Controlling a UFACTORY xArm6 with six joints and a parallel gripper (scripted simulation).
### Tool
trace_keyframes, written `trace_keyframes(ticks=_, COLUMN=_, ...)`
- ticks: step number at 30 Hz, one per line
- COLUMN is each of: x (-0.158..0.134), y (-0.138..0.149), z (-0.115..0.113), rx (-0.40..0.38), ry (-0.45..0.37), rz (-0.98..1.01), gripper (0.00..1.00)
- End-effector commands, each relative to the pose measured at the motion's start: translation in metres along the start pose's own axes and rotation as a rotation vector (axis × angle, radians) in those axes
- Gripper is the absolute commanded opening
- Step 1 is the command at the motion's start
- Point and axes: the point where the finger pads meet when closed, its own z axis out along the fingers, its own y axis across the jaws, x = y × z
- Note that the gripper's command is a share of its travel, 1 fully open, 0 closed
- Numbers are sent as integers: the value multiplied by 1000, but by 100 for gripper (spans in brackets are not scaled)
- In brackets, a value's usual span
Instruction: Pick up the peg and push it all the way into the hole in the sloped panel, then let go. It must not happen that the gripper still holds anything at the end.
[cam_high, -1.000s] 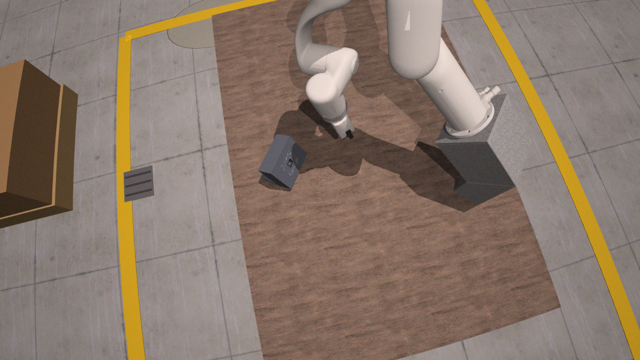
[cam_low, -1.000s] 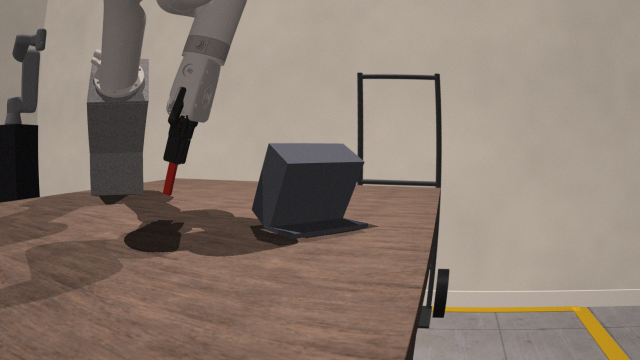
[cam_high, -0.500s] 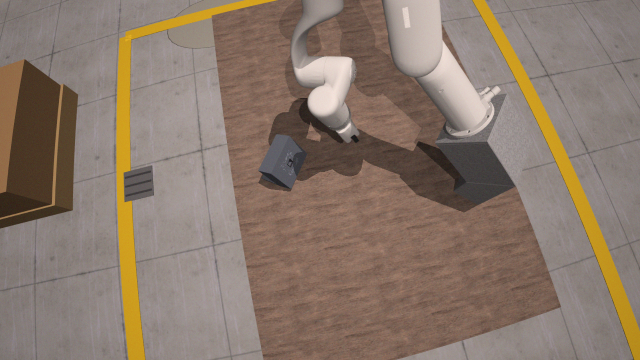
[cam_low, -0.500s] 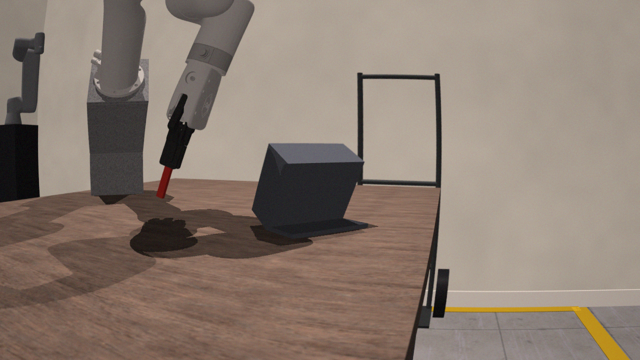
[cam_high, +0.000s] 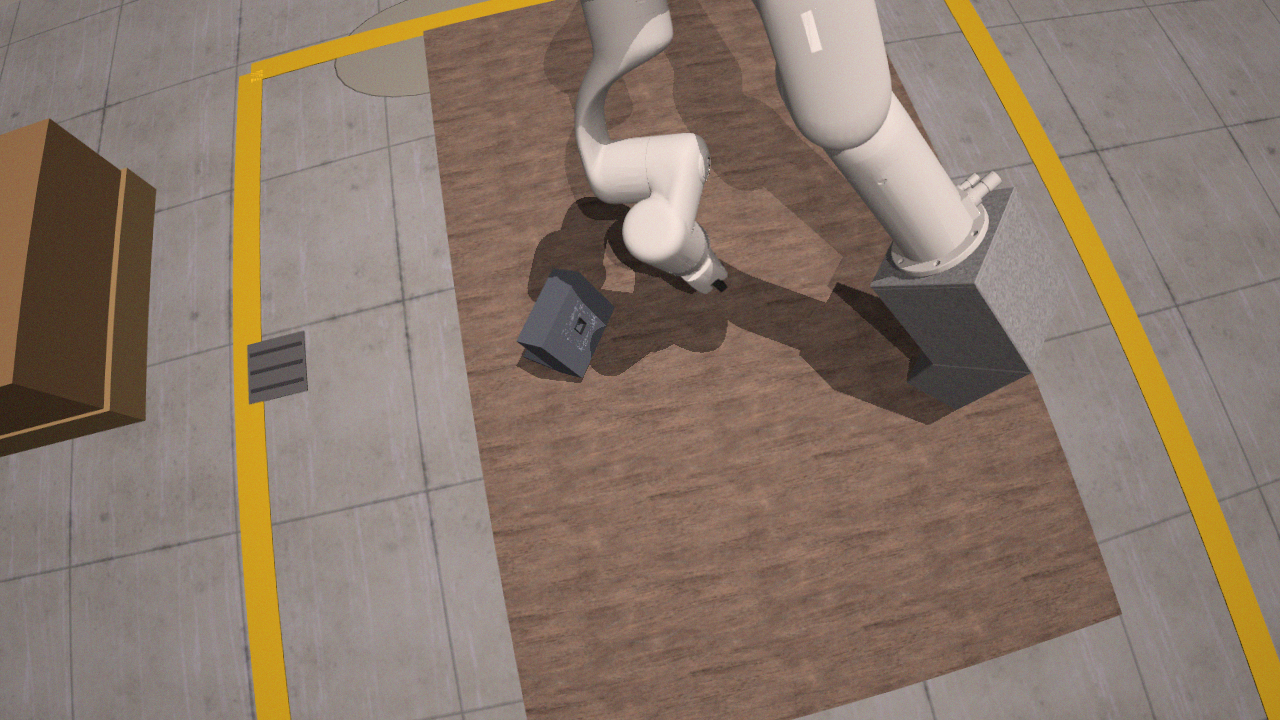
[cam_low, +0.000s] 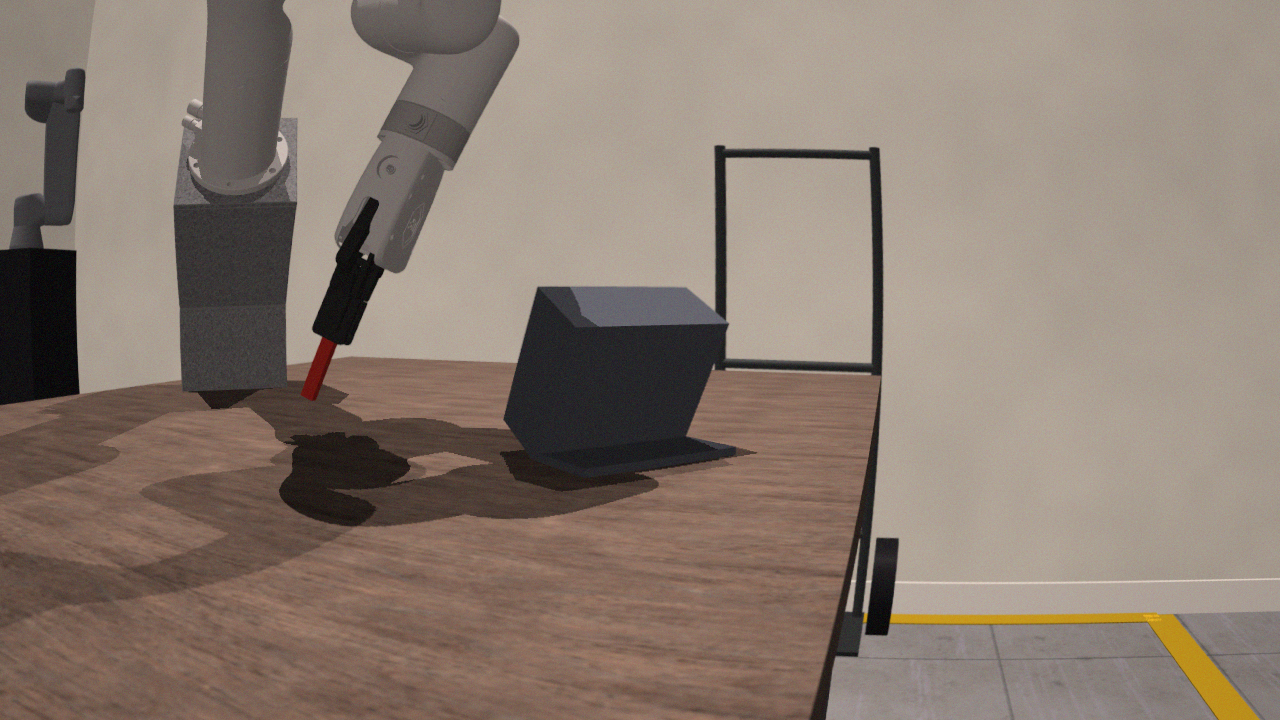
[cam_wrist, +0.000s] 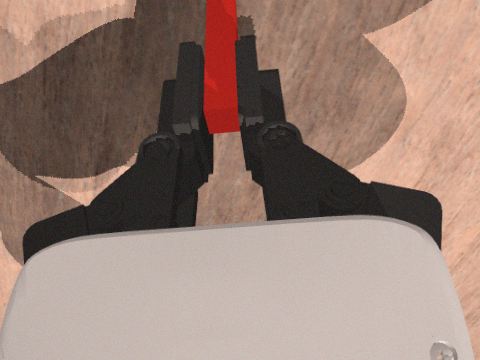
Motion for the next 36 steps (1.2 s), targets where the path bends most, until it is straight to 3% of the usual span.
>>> trace_keyframes(ticks=1, x=1, y=2, z=1, rx=19, ry=12, rz=-6, gripper=0)
trace_keyframes(ticks=36, x=3, y=11, z=8, rx=258, ry=72, rz=-85, gripper=0)
